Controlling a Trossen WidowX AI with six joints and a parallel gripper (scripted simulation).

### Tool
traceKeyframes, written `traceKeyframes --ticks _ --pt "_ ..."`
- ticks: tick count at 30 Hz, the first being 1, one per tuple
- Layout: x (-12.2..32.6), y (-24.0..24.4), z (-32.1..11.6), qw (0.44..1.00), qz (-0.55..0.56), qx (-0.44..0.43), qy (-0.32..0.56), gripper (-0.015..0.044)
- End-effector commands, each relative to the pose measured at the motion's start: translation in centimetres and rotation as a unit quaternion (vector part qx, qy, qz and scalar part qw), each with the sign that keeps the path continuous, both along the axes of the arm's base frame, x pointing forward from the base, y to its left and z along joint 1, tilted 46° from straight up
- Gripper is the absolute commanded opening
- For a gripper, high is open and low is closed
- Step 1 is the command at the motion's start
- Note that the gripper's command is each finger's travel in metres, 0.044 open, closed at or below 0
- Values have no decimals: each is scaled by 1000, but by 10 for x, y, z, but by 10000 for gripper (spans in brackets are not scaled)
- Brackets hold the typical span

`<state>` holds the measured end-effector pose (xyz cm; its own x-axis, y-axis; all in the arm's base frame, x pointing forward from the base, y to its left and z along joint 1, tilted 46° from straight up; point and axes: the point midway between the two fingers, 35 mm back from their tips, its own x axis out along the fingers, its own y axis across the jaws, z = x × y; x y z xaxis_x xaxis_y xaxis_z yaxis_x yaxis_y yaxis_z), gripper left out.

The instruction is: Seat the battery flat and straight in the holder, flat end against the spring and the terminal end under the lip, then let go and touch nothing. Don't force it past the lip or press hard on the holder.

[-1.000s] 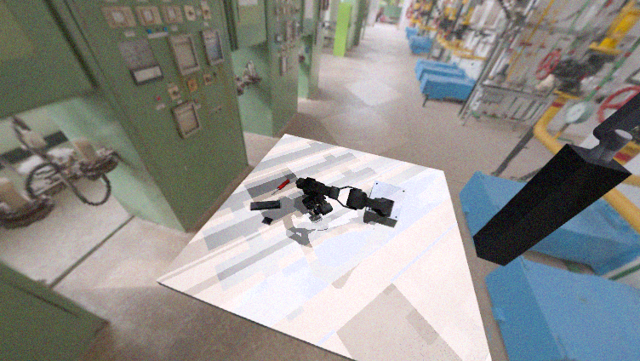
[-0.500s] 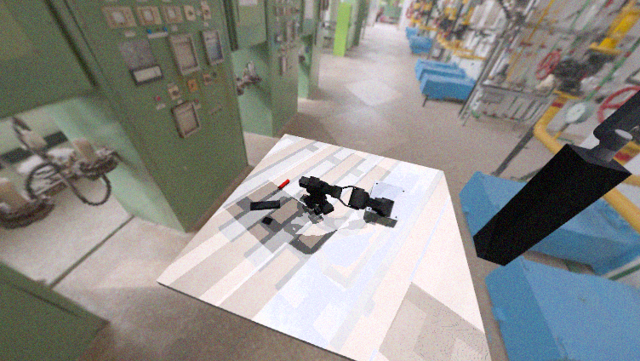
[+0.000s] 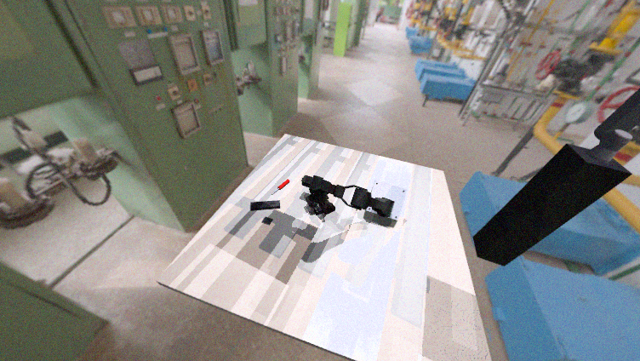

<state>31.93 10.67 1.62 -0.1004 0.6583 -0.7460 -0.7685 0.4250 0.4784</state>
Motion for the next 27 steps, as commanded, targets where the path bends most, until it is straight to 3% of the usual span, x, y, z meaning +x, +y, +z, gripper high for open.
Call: traceKeyframes --ticks 1,27 --pt "-1 3 0 1000 -3 11 -6 63" --pt "-10 -3 -7 999 -23 38 -27 63"
